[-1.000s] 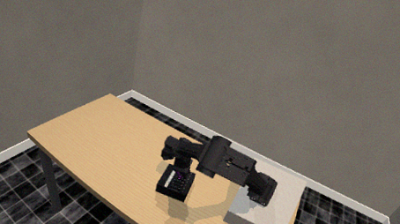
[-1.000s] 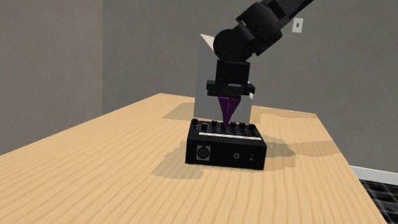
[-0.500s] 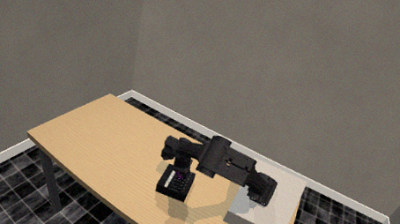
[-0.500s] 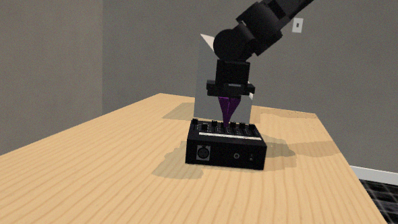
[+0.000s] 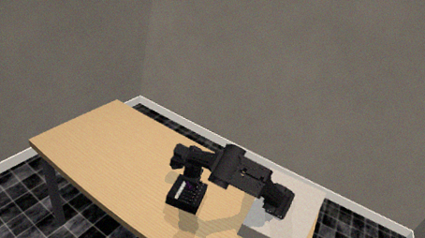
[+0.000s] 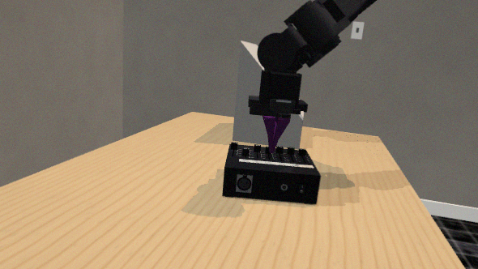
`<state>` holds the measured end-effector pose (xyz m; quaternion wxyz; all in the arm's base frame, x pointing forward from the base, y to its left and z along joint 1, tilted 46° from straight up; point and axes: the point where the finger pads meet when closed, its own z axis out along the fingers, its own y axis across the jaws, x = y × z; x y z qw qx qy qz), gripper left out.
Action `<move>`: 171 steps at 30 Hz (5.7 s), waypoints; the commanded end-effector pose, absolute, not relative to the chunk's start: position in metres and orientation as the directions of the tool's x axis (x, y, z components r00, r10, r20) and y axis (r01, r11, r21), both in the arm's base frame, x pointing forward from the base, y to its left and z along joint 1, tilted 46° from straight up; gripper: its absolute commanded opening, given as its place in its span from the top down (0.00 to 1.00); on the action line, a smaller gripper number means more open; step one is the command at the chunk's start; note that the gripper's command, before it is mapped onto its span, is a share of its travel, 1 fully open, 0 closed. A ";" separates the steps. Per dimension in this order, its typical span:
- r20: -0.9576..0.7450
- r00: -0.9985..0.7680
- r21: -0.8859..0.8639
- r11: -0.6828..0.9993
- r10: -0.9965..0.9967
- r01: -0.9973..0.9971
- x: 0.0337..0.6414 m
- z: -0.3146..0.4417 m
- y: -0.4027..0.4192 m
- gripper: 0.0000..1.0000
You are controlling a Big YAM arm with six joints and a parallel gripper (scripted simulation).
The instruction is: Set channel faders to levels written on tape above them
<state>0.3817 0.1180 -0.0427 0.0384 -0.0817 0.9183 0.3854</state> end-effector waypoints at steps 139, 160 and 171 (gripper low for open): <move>-0.130 -0.984 0.703 0.688 -0.124 -0.180 0.346 -0.042 0.105 1.00; -0.129 -0.983 0.704 0.687 -0.127 -0.181 0.345 -0.044 0.107 1.00; -0.129 -0.983 0.704 0.687 -0.127 -0.181 0.345 -0.044 0.107 1.00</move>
